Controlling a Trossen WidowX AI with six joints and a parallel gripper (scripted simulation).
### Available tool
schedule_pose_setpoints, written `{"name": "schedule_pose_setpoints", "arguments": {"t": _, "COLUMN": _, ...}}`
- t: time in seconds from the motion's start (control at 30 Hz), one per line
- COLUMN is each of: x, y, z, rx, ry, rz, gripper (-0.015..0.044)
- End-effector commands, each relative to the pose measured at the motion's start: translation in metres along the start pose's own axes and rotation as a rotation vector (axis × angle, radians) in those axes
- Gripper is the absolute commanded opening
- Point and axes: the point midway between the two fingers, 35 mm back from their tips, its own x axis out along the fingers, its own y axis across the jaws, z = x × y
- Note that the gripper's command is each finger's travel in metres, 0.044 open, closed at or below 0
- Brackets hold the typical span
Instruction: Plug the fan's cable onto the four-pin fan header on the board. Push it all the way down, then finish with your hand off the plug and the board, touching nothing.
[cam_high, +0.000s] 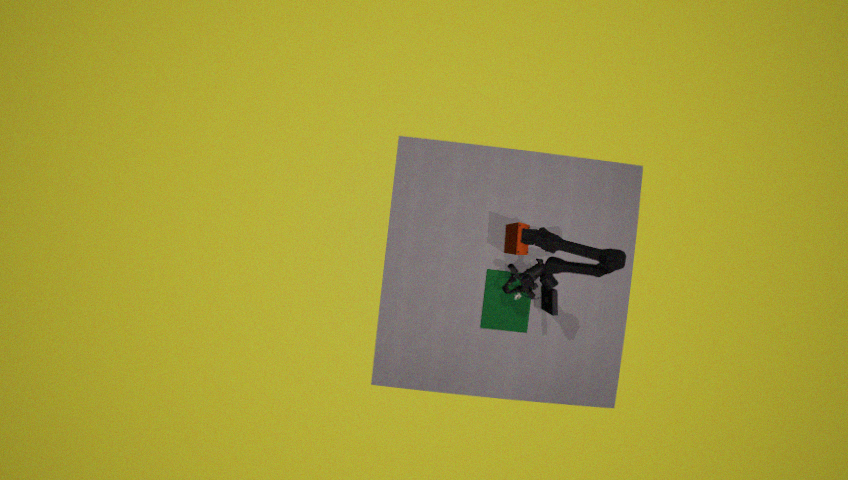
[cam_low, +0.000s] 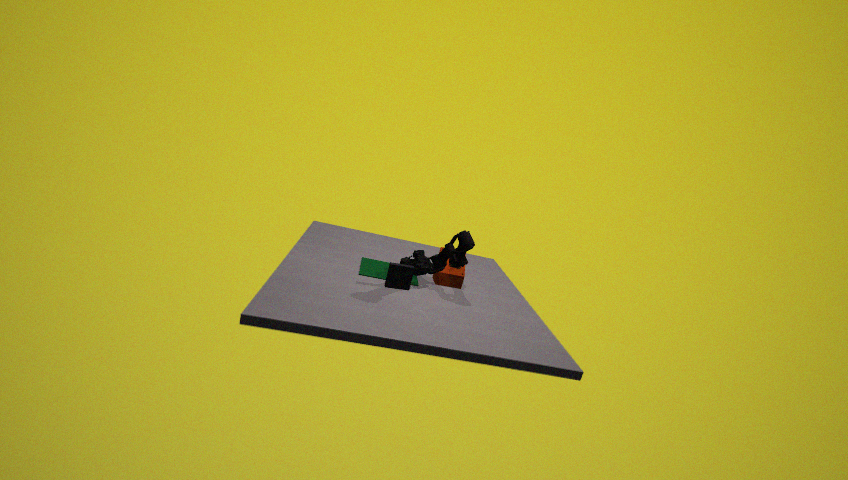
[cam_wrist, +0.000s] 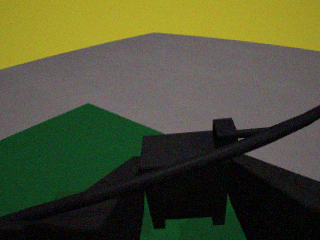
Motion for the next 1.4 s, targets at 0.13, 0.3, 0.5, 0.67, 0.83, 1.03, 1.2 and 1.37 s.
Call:
{"name": "schedule_pose_setpoints", "arguments": {"t": 0.13, "x": 0.002, "y": 0.002, "z": -0.006, "rx": 0.006, "ry": -0.005, "rz": 0.003, "gripper": 0.0000}}
{"name": "schedule_pose_setpoints", "arguments": {"t": 0.3, "x": 0.003, "y": 0.001, "z": -0.011, "rx": 0.006, "ry": -0.005, "rz": 0.003, "gripper": 0.0000}}
{"name": "schedule_pose_setpoints", "arguments": {"t": 0.5, "x": 0.003, "y": 0.001, "z": -0.016, "rx": 0.006, "ry": -0.005, "rz": 0.003, "gripper": 0.0000}}
{"name": "schedule_pose_setpoints", "arguments": {"t": 0.67, "x": 0.004, "y": 0.000, "z": -0.021, "rx": 0.006, "ry": -0.005, "rz": 0.002, "gripper": 0.0000}}
{"name": "schedule_pose_setpoints", "arguments": {"t": 0.83, "x": 0.005, "y": -0.001, "z": -0.025, "rx": 0.006, "ry": -0.005, "rz": 0.002, "gripper": 0.0000}}
{"name": "schedule_pose_setpoints", "arguments": {"t": 1.03, "x": 0.005, "y": -0.001, "z": -0.030, "rx": 0.006, "ry": -0.005, "rz": 0.002, "gripper": 0.0000}}
{"name": "schedule_pose_setpoints", "arguments": {"t": 1.2, "x": 0.005, "y": -0.004, "z": -0.030, "rx": -0.002, "ry": 0.000, "rz": -0.003, "gripper": 0.0000}}
{"name": "schedule_pose_setpoints", "arguments": {"t": 1.37, "x": 0.005, "y": -0.004, "z": -0.030, "rx": -0.002, "ry": 0.000, "rz": -0.003, "gripper": 0.0000}}
